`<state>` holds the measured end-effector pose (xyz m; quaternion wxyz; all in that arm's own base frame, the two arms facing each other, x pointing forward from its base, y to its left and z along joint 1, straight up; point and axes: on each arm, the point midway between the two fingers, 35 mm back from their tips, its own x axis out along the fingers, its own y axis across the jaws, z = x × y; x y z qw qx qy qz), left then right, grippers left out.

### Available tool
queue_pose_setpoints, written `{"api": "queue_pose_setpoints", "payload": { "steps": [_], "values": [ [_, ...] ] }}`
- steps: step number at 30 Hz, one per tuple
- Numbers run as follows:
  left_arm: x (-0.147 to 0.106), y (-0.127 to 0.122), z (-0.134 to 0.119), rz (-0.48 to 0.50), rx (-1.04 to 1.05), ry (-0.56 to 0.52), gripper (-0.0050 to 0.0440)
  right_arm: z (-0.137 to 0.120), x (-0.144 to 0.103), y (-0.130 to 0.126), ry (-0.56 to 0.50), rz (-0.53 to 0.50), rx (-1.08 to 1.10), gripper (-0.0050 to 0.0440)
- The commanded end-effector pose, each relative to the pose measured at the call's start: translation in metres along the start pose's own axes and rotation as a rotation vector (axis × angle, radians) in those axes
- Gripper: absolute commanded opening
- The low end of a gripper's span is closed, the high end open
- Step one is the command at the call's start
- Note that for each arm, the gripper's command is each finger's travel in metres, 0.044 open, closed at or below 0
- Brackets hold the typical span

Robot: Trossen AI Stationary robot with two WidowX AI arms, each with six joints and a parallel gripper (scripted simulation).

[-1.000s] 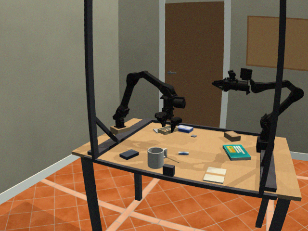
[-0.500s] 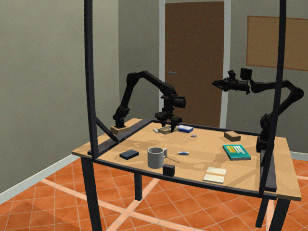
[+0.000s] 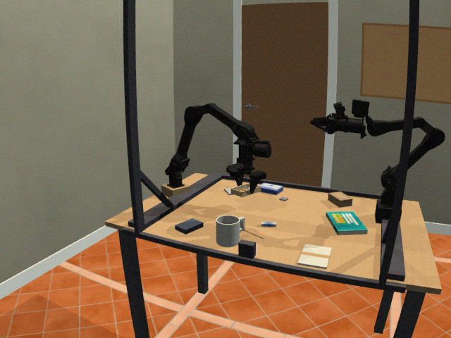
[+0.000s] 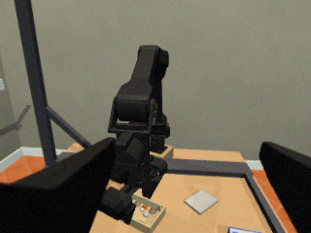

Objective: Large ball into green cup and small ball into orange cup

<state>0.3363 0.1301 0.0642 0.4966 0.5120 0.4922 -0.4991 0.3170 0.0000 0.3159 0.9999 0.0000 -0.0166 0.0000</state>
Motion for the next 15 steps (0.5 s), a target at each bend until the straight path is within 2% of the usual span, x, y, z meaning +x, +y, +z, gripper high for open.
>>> {"api": "queue_pose_setpoints", "payload": {
  "steps": [1, 11, 14, 15],
  "values": [
    [-0.0077, 0.0044, -0.0033, 0.024, 0.001, 0.000, -0.0050, 0.0070, -0.0010, 0.0000, -0.017, 0.000, 0.000, 0.0400],
    [-0.0076, 0.0060, -0.0021, 0.001, -0.001, -0.001, -0.0050, 0.0070, -0.0010, 0.0000, -0.017, 0.000, 0.000, 0.0400],
    [-0.0072, 0.0083, -0.0020, -0.049, 0.000, 0.000, -0.0050, 0.0070, -0.0010, 0.0000, -0.017, 0.000, 0.000, 0.0400],
    [-0.0081, 0.0068, -0.0015, -0.029, 0.001, -0.003, -0.0050, 0.0070, -0.0010, 0.0000, -0.017, 0.000, 0.000, 0.0400]
  ]
}}
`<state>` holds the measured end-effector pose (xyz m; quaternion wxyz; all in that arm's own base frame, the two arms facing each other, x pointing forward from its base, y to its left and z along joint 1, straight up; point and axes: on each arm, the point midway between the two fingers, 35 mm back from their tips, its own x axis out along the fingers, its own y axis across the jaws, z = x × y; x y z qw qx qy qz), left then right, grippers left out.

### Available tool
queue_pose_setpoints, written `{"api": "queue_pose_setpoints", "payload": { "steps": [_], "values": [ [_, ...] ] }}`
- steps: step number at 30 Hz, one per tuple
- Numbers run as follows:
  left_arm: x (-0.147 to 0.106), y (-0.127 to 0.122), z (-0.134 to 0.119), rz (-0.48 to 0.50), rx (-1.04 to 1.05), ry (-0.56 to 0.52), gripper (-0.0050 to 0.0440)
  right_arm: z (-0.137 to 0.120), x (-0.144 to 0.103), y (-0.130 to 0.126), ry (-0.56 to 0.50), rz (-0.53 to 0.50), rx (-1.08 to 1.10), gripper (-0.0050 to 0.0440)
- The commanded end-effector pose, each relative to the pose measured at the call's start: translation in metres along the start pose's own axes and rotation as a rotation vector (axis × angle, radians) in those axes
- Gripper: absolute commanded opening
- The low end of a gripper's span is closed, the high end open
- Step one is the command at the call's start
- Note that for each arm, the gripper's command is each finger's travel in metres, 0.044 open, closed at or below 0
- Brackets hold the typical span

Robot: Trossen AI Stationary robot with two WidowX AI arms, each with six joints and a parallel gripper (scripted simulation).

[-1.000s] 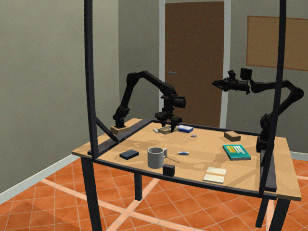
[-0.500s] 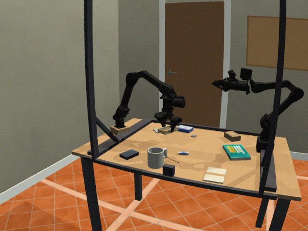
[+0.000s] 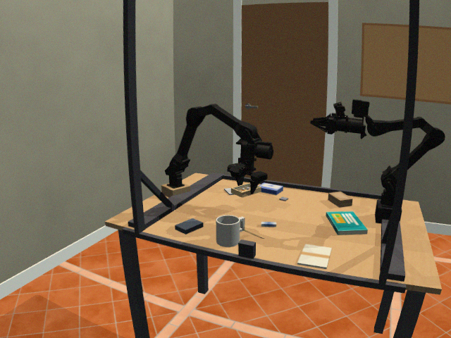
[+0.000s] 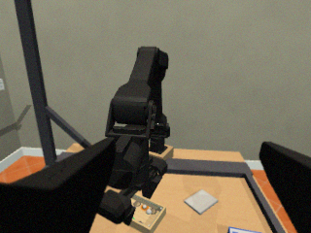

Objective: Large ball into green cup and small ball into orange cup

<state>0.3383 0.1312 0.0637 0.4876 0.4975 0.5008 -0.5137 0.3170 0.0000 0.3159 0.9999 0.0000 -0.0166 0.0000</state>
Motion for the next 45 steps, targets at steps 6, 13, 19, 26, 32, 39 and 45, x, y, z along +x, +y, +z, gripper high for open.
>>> {"api": "queue_pose_setpoints", "payload": {
  "steps": [6, 13, 19, 26, 32, 39, 45],
  "values": [
    [-0.0113, 0.0020, -0.0019, 0.048, 0.000, 0.016, -0.0050, 0.0070, -0.0010, 0.0000, -0.017, 0.000, 0.000, 0.0400],
    [-0.0124, 0.0005, 0.0020, 0.073, -0.002, 0.055, -0.0050, 0.0070, -0.0010, 0.0000, -0.017, 0.000, 0.000, 0.0400],
    [-0.0084, 0.0024, -0.0015, 0.063, 0.001, 0.026, -0.0050, 0.0070, -0.0010, 0.0000, -0.017, 0.000, 0.000, 0.0400],
    [-0.0083, 0.0025, -0.0036, 0.061, 0.000, -0.019, -0.0050, 0.0070, -0.0010, 0.0000, -0.017, 0.000, 0.000, 0.0400],
    [-0.0086, 0.0037, -0.0018, 0.045, 0.000, -0.012, -0.0050, 0.0070, -0.0010, 0.0000, -0.017, 0.000, 0.000, 0.0400],
    [-0.0121, 0.0009, 0.0010, 0.056, -0.002, 0.030, -0.0050, 0.0070, -0.0010, 0.0000, -0.017, 0.000, 0.000, 0.0400],
    [-0.0122, -0.0009, -0.0002, 0.086, 0.000, 0.035, -0.0050, 0.0070, -0.0010, 0.0000, -0.017, 0.000, 0.000, 0.0400]
  ]
}}
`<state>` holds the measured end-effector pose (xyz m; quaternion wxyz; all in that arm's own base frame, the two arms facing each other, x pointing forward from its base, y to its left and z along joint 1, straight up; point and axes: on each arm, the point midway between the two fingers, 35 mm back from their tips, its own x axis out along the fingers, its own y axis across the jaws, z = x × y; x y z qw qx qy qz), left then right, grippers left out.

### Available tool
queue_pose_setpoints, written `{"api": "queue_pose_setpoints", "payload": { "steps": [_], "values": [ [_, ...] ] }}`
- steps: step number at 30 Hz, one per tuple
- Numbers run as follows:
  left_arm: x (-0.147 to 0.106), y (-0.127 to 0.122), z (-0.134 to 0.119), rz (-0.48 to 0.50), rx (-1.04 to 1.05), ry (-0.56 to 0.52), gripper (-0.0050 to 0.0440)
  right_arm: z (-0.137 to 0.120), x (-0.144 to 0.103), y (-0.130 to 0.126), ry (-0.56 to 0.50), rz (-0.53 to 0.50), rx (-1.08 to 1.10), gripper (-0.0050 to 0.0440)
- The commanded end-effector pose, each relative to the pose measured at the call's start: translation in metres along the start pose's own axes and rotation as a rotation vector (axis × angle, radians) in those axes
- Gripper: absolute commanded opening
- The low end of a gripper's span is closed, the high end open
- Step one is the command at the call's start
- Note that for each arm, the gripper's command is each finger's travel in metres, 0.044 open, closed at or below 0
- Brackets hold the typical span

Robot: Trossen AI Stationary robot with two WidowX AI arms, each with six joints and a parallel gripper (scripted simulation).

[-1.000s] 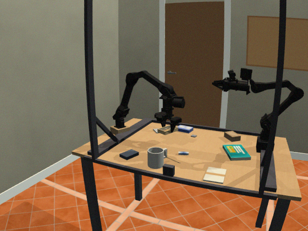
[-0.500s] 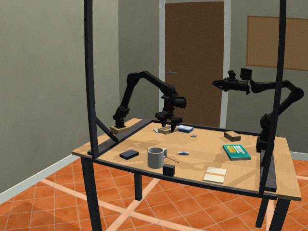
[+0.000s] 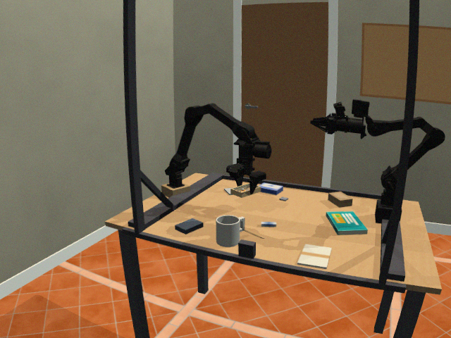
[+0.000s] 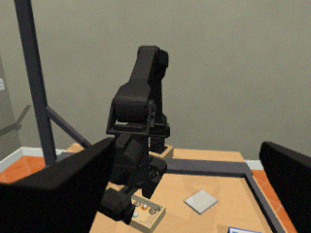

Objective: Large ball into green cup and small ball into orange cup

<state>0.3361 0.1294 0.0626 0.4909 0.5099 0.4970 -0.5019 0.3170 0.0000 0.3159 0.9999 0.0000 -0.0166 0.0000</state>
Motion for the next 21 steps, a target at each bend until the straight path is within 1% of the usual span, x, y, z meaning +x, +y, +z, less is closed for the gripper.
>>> {"api": "queue_pose_setpoints", "payload": {
  "steps": [1, 7, 11, 14, 17, 19, 20, 21],
  "values": [
    [-0.0135, 0.0016, -0.0024, 0.059, -0.001, 0.015, -0.0050, 0.0070, -0.0010, 0.0000, -0.017, 0.000, 0.000, 0.0400],
    [-0.0094, 0.0045, -0.0044, 0.040, -0.001, -0.011, -0.0050, 0.0070, -0.0010, 0.0000, -0.017, 0.000, 0.000, 0.0400],
    [-0.0091, 0.0067, -0.0032, 0.002, -0.002, -0.013, -0.0050, 0.0070, -0.0010, 0.0000, -0.017, 0.000, 0.000, 0.0400],
    [-0.0101, 0.0052, -0.0049, 0.009, -0.001, -0.028, -0.0050, 0.0070, -0.0010, 0.0000, -0.017, 0.000, 0.000, 0.0400],
    [-0.0131, 0.0024, -0.0035, 0.034, -0.001, -0.012, -0.0050, 0.0070, -0.0010, 0.0000, -0.017, 0.000, 0.000, 0.0400],
    [-0.0131, 0.0026, -0.0025, 0.035, 0.001, -0.006, -0.0050, 0.0070, -0.0010, 0.0000, -0.017, 0.000, 0.000, 0.0400],
    [-0.0116, 0.0056, -0.0023, 0.016, -0.003, 0.001, -0.0050, 0.0070, -0.0010, 0.0000, -0.017, 0.000, 0.000, 0.0400],
    [-0.0163, 0.0062, -0.0025, 0.031, -0.003, 0.010, -0.0050, 0.0070, -0.0010, 0.0000, -0.017, 0.000, 0.000, 0.0400]
  ]
}}
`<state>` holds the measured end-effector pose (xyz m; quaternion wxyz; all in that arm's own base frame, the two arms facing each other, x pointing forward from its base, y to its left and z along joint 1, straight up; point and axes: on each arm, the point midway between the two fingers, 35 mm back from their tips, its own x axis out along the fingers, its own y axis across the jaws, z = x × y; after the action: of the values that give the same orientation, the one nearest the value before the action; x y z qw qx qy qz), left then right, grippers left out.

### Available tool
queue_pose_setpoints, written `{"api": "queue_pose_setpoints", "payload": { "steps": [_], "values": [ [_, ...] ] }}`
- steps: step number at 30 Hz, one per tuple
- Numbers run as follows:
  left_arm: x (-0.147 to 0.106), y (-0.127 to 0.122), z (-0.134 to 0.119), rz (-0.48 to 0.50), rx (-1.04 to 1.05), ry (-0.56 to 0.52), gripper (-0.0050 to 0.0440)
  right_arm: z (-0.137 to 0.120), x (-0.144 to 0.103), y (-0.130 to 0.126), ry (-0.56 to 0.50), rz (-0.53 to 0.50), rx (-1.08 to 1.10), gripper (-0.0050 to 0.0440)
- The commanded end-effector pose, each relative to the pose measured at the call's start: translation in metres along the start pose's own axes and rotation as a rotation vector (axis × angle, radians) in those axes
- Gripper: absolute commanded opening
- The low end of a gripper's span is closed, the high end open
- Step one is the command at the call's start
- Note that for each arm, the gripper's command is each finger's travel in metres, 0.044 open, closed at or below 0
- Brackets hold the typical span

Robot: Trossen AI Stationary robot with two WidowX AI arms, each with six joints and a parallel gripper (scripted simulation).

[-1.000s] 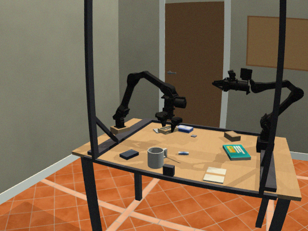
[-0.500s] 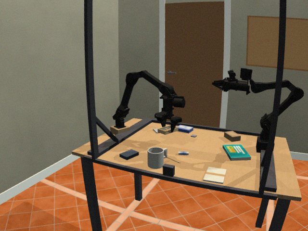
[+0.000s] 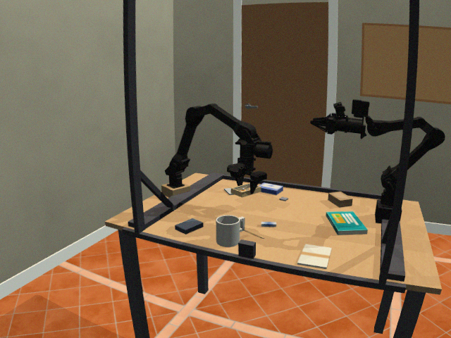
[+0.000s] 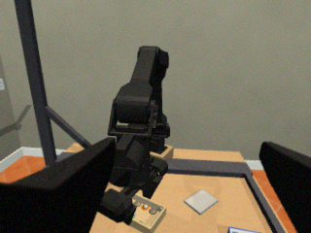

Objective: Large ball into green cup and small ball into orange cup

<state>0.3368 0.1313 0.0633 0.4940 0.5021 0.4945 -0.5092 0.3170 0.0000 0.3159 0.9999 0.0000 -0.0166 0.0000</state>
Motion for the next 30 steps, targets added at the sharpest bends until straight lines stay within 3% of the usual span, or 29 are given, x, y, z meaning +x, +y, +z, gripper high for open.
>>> {"api": "queue_pose_setpoints", "payload": {
  "steps": [1, 13, 18, 30],
  "values": [
    [-0.0126, 0.0029, 0.0009, 0.033, -0.001, 0.028, -0.0050, 0.0070, -0.0010, 0.0000, -0.017, 0.000, 0.000, 0.0400],
    [-0.0125, -0.0003, -0.0010, 0.086, 0.001, 0.013, -0.0050, 0.0070, -0.0010, 0.0000, -0.017, 0.000, 0.000, 0.0400],
    [-0.0087, 0.0053, -0.0001, 0.028, -0.001, 0.028, -0.0050, 0.0070, -0.0010, 0.0000, -0.017, 0.000, 0.000, 0.0400],
    [-0.0125, 0.0053, -0.0013, 0.044, -0.001, 0.023, -0.0050, 0.0070, -0.0010, 0.0000, -0.017, 0.000, 0.000, 0.0400]
  ]
}}
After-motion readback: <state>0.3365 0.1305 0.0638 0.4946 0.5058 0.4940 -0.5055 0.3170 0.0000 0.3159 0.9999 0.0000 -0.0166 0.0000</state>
